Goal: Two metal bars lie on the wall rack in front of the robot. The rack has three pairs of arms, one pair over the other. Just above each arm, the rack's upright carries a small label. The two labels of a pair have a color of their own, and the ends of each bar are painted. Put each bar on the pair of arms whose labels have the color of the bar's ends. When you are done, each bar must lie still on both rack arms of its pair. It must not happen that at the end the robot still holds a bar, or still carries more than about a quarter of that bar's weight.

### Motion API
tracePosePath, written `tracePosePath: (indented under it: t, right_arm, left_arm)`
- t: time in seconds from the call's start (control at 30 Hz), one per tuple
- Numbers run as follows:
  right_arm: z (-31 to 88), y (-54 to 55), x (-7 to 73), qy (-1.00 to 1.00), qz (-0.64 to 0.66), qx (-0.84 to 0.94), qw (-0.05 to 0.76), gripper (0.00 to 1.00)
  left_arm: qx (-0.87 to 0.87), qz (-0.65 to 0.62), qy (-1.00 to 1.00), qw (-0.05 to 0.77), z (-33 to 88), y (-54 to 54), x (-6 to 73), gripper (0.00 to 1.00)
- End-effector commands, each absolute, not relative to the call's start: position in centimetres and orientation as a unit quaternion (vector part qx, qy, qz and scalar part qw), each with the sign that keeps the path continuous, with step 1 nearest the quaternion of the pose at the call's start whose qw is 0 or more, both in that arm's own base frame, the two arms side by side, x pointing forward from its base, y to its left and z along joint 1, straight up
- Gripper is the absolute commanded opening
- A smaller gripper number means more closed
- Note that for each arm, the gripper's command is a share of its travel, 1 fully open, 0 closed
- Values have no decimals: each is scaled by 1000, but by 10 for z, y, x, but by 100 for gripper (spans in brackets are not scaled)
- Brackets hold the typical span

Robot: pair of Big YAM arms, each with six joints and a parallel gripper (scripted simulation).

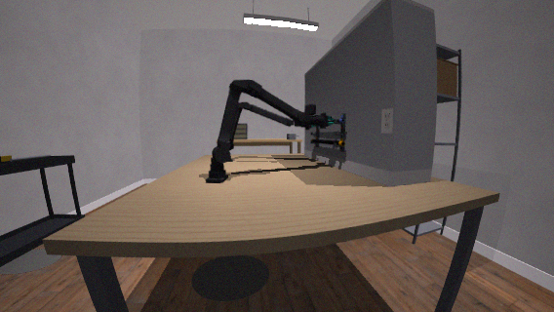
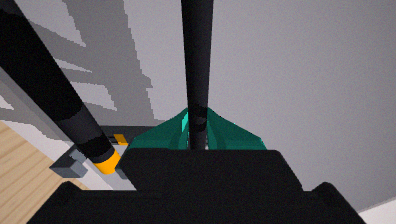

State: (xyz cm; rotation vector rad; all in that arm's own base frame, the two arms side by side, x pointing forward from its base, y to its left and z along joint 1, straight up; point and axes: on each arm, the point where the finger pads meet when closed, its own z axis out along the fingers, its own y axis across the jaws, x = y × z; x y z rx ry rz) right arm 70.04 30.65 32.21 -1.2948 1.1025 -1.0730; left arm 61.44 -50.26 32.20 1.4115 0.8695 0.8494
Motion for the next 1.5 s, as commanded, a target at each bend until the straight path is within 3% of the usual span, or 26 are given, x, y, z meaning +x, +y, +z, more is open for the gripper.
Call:
tracePosePath:
  t: [0.0,1.2,1.47]
  right_arm:
    - [348,304,703,460,-456,-519,558,0]
    - [345,304,703,459,-456,-519,558,0]
    - [345,304,703,459,-456,-520,558,29]
  left_arm:
    - [570,376,375,627,368,-491,612,0]
    - [571,375,375,627,369,-491,612,0]
    - [571,375,375,627,369,-491,612,29]
